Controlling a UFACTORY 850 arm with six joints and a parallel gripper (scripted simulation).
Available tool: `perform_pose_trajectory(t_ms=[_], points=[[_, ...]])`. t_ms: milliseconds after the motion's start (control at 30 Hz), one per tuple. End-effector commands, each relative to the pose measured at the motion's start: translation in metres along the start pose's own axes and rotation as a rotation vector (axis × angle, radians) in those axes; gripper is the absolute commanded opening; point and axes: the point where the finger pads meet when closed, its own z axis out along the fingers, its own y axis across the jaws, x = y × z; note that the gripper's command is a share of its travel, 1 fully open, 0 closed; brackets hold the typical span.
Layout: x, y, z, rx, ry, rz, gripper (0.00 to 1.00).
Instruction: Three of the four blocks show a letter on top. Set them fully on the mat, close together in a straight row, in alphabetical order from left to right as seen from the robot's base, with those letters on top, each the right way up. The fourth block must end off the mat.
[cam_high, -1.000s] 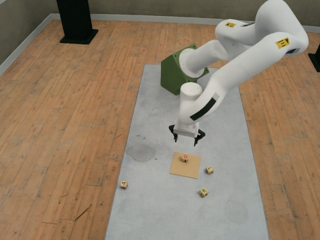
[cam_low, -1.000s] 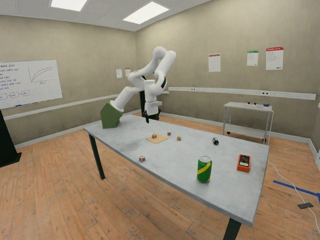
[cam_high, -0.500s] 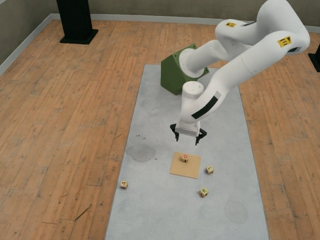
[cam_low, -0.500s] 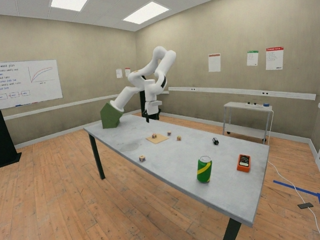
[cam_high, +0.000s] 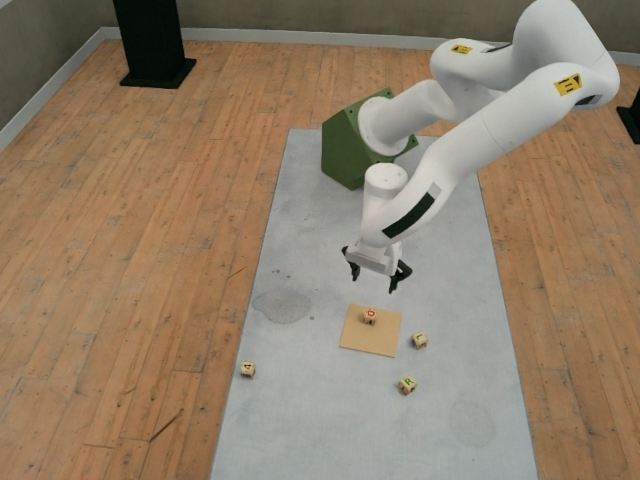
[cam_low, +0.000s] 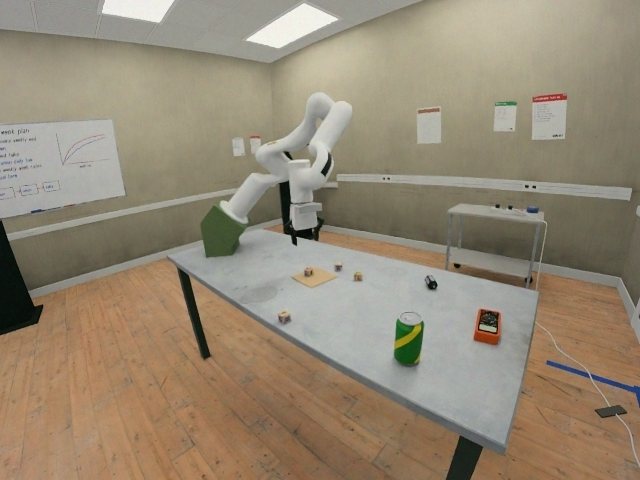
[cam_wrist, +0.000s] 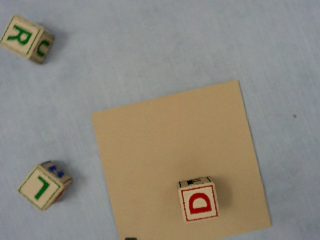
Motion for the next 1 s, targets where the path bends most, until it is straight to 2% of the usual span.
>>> perform_pose_trajectory(t_ms=[0, 67, 133, 567, 633, 967], points=[[0.001, 0.000, 0.001, -0.003, -0.004, 0.139, 1.00], [0.001, 0.000, 0.001, -0.003, -0.004, 0.139, 1.00], [0.001, 0.000, 0.003, -0.003, -0.003, 0.244, 1.00], [0.001, -0.001, 0.009, -0.003, -0.003, 0.615, 1.00], [0.001, -0.001, 0.009, -0.003, -0.003, 0.615, 1.00], [0.001, -0.001, 0.014, -0.003, -0.002, 0.948, 1.00]])
